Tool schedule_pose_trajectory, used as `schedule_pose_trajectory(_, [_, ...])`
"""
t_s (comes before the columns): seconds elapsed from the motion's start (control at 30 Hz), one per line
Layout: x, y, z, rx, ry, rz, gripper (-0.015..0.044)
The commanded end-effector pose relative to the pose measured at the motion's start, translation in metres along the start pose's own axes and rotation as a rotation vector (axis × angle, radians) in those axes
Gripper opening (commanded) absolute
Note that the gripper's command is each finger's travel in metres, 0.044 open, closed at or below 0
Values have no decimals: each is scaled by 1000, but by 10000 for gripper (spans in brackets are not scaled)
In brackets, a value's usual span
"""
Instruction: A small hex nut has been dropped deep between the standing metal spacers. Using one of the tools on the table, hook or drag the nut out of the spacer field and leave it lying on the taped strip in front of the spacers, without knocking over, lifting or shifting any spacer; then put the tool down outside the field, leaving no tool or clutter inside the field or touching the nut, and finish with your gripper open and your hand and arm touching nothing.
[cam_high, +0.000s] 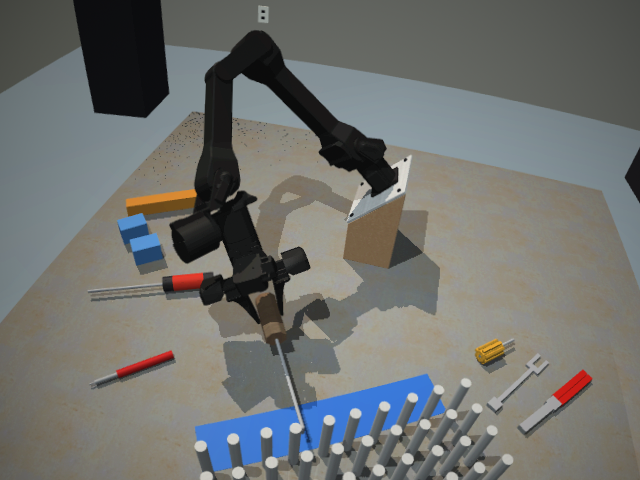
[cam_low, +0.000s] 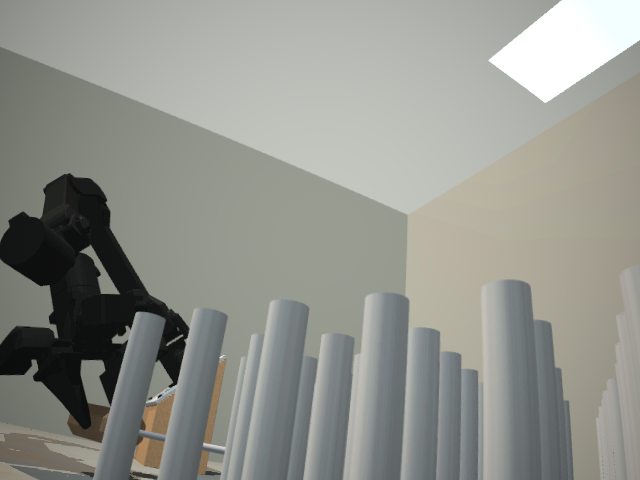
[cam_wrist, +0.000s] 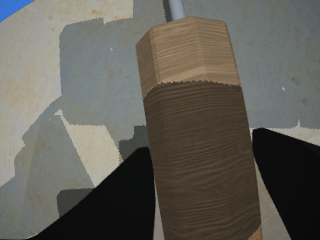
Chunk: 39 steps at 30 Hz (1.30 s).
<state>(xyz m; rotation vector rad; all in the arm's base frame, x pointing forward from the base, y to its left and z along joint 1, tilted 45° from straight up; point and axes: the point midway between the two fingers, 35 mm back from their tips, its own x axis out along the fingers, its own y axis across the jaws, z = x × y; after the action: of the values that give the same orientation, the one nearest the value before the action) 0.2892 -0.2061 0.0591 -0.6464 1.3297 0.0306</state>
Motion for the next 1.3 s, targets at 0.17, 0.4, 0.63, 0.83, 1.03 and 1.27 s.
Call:
schedule_pose_trajectory(0.17, [10, 0, -3, -13, -12, 0, 0])
schedule_pose_trajectory(0.4, [13, 0, 1, -13, -12, 1, 0])
schedule_pose_trajectory(0.63, [16, -1, 6, -12, -13, 0, 0])
schedule_pose_trajectory(0.83, [18, -1, 10, -11, -13, 0, 0])
schedule_pose_trajectory(1.03, [21, -2, 14, -11, -14, -1, 0])
schedule_pose_trajectory(1.27, [23, -2, 18, -10, -14, -1, 0])
